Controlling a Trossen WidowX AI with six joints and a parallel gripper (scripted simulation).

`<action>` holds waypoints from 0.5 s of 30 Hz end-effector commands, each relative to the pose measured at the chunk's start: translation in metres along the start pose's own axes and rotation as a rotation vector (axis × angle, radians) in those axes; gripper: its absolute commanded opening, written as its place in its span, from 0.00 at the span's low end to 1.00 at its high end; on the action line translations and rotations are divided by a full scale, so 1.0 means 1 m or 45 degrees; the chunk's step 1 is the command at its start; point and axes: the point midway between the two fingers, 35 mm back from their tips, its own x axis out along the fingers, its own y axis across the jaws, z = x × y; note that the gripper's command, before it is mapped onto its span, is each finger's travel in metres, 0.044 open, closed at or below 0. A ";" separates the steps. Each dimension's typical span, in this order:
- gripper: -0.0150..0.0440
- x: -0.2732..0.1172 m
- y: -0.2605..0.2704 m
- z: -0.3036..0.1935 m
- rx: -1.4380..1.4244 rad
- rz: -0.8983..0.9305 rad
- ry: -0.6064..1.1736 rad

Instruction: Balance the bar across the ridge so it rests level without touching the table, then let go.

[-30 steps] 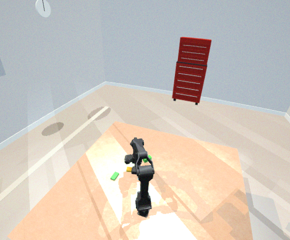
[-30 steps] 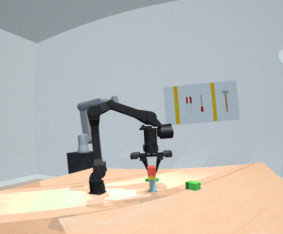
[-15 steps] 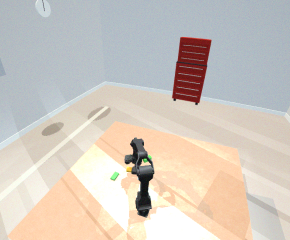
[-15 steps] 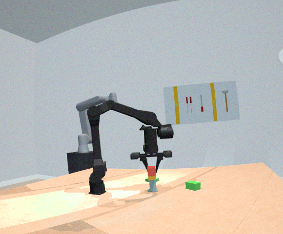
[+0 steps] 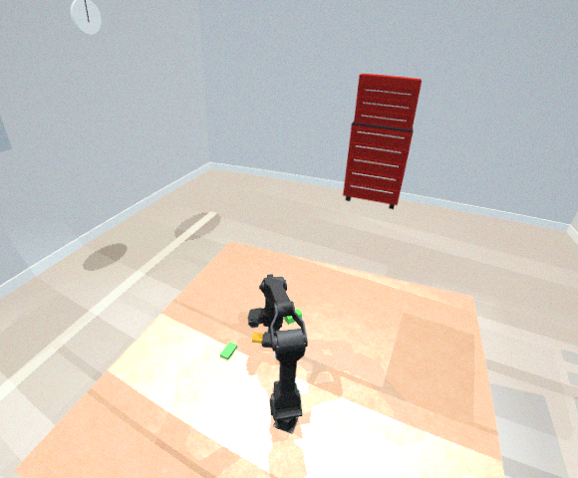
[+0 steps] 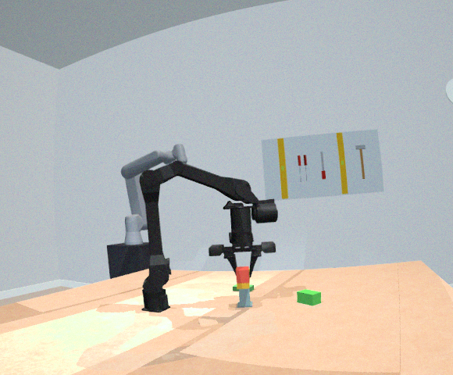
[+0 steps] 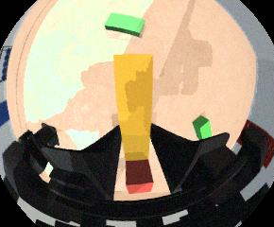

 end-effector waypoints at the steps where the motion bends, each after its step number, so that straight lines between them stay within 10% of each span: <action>1: 0.25 0.000 0.000 0.000 -0.006 -0.002 -0.003; 15: 0.25 0.002 0.000 0.000 -0.006 -0.002 -0.003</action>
